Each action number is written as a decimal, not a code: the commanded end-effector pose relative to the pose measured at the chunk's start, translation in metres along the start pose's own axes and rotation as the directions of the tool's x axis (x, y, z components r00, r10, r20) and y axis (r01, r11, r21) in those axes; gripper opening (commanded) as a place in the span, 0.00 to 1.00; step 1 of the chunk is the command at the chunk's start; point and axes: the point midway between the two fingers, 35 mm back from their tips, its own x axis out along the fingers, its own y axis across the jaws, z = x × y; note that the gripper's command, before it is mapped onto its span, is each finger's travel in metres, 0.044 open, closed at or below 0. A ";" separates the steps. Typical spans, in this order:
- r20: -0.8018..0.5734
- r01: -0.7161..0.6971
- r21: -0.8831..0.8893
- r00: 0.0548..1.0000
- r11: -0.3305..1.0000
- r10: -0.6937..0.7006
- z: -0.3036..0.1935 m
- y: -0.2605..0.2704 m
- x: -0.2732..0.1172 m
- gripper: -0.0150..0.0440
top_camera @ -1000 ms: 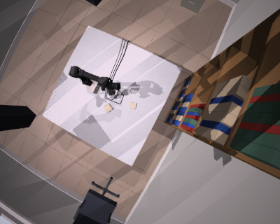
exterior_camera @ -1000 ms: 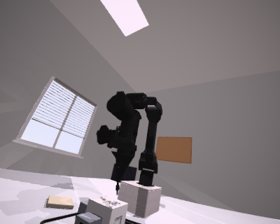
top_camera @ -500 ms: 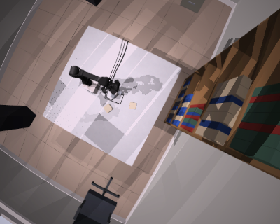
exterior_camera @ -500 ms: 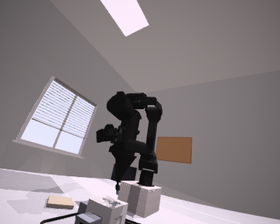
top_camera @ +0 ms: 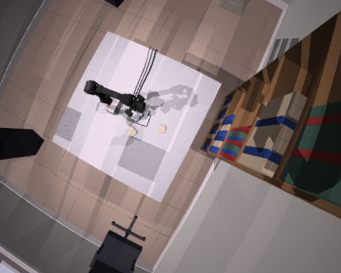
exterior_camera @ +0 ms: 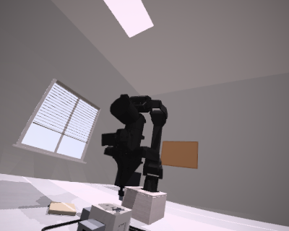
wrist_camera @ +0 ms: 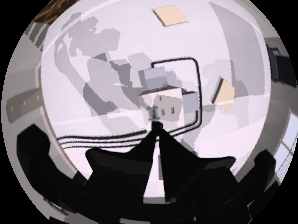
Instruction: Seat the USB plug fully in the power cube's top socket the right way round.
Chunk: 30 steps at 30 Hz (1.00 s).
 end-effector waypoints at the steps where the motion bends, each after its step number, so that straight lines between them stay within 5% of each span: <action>1: -0.002 0.000 -0.124 1.000 0.992 -0.001 0.000 0.000 0.000 0.25; 30: -0.002 -0.001 -0.773 1.000 0.635 -0.001 0.000 0.000 0.000 0.25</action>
